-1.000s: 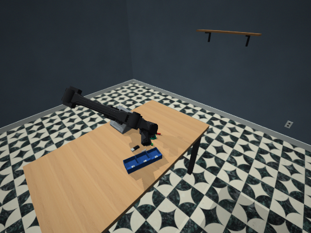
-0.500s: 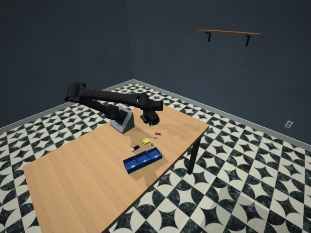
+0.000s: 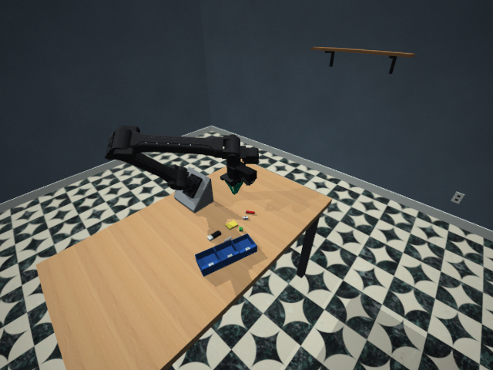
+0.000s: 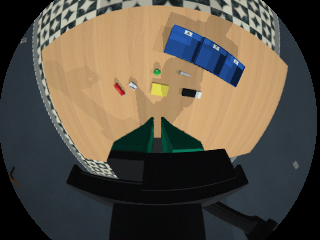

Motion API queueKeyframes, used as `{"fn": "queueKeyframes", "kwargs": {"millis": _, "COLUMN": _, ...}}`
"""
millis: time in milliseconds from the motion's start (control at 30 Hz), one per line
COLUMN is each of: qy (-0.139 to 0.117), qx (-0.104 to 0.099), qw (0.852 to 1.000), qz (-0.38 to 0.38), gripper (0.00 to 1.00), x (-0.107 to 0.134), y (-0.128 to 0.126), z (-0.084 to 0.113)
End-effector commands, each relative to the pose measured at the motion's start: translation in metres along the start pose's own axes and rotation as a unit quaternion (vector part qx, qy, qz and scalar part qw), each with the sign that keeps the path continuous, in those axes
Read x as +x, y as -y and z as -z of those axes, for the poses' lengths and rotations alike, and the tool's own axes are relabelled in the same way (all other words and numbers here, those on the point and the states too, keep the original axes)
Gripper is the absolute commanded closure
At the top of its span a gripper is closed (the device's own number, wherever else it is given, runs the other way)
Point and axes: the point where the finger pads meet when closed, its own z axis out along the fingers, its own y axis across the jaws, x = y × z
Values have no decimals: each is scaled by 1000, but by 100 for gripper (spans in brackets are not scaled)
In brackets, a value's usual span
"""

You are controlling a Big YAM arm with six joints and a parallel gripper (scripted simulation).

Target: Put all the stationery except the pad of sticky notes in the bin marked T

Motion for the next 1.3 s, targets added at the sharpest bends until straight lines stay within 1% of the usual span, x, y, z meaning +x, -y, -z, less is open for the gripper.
{"fn": "queueKeyframes", "kwargs": {"millis": 0, "qy": 18, "qx": -18, "qw": 1000, "qz": -14, "gripper": 90, "x": -24, "y": 8, "z": 23}}
{"fn": "queueKeyframes", "kwargs": {"millis": 33, "qy": 18, "qx": -18, "qw": 1000, "qz": -14, "gripper": 90, "x": -24, "y": 8, "z": 23}}
{"fn": "queueKeyframes", "kwargs": {"millis": 67, "qy": 22, "qx": -14, "qw": 1000, "qz": -1, "gripper": 90, "x": -21, "y": -1, "z": 25}}
{"fn": "queueKeyframes", "kwargs": {"millis": 500, "qy": 19, "qx": -18, "qw": 1000, "qz": -14, "gripper": 90, "x": -25, "y": 11, "z": 24}}
{"fn": "queueKeyframes", "kwargs": {"millis": 1267, "qy": 18, "qx": -16, "qw": 1000, "qz": -11, "gripper": 90, "x": -24, "y": 12, "z": 24}}
